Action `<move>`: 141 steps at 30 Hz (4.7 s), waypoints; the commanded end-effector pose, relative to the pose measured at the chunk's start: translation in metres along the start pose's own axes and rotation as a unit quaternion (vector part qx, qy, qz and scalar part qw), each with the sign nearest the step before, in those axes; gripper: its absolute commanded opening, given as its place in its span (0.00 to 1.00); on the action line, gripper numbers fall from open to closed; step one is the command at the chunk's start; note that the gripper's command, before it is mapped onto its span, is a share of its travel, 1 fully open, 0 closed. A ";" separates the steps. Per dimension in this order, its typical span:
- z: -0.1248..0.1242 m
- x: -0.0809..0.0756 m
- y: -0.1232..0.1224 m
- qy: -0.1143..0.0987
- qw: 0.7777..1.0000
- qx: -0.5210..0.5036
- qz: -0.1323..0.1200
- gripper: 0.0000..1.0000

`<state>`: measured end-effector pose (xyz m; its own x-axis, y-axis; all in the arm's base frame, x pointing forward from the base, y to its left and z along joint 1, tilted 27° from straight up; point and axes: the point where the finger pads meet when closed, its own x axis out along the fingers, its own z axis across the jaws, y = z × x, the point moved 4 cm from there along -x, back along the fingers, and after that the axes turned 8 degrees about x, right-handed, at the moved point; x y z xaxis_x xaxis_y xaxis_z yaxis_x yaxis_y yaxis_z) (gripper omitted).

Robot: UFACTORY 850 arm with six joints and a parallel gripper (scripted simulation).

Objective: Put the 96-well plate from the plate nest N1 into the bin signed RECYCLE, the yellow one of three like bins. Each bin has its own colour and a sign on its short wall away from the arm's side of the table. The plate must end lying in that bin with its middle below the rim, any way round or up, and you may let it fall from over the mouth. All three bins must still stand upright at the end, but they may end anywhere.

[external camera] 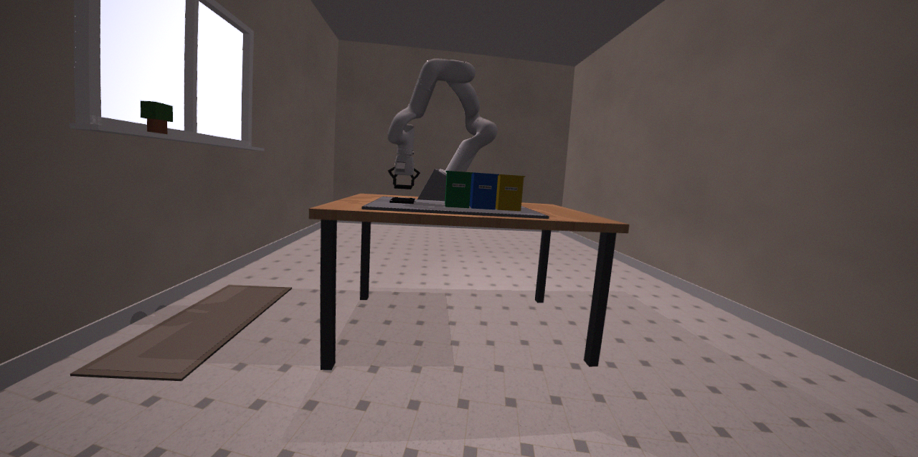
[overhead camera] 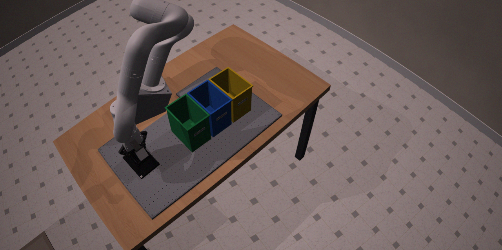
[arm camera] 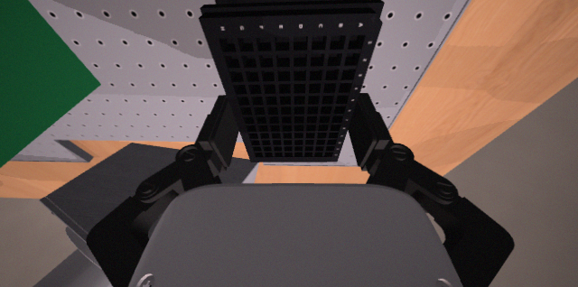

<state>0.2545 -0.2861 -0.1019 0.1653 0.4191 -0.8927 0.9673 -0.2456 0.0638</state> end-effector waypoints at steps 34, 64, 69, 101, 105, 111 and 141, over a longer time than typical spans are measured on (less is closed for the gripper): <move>0.001 -0.055 0.001 0.000 1.000 0.000 0.000 0.00; 0.001 -0.102 0.001 0.000 1.000 0.000 0.000 0.00; 0.001 -0.107 0.001 0.000 1.000 0.000 0.000 0.00; 0.001 -0.155 0.001 0.000 1.000 0.000 0.000 0.00; 0.001 -0.158 0.001 0.000 1.000 0.000 0.000 0.00; 0.001 -0.158 0.001 0.000 1.000 0.000 0.000 0.00; -0.066 -0.157 0.001 0.000 1.000 0.031 0.000 0.00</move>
<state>0.2387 -0.3055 0.0611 0.1635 0.4213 -0.8921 0.9539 -0.2981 0.0341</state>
